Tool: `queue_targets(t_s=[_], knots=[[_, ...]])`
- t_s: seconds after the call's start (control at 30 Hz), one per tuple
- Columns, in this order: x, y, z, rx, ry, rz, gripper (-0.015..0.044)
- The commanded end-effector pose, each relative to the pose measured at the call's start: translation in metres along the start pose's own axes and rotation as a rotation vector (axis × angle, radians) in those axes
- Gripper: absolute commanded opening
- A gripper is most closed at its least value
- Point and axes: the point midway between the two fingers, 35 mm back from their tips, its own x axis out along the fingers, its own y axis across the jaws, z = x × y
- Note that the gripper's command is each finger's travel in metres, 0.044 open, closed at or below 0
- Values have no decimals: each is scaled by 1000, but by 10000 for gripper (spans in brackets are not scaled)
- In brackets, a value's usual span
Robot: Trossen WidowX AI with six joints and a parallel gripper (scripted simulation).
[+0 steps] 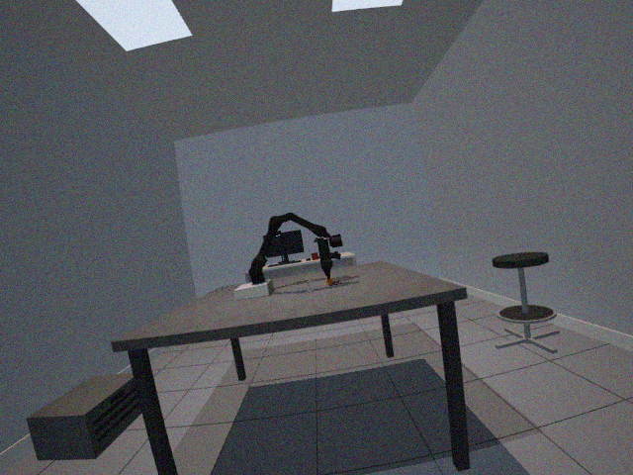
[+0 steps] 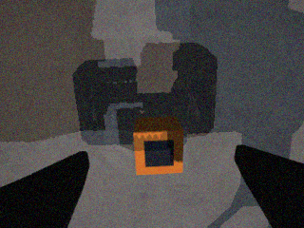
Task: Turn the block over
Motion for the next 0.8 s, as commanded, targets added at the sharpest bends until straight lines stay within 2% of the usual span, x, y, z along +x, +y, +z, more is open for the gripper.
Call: queue_targets(t_s=[0.0,0.33,0.73,0.77], knots=[[9,1,-1,-6,6,5,440],[23,1,-2,-6,6,5,440],[23,1,-2,-6,6,5,125],[23,1,-2,-6,6,5,118]])
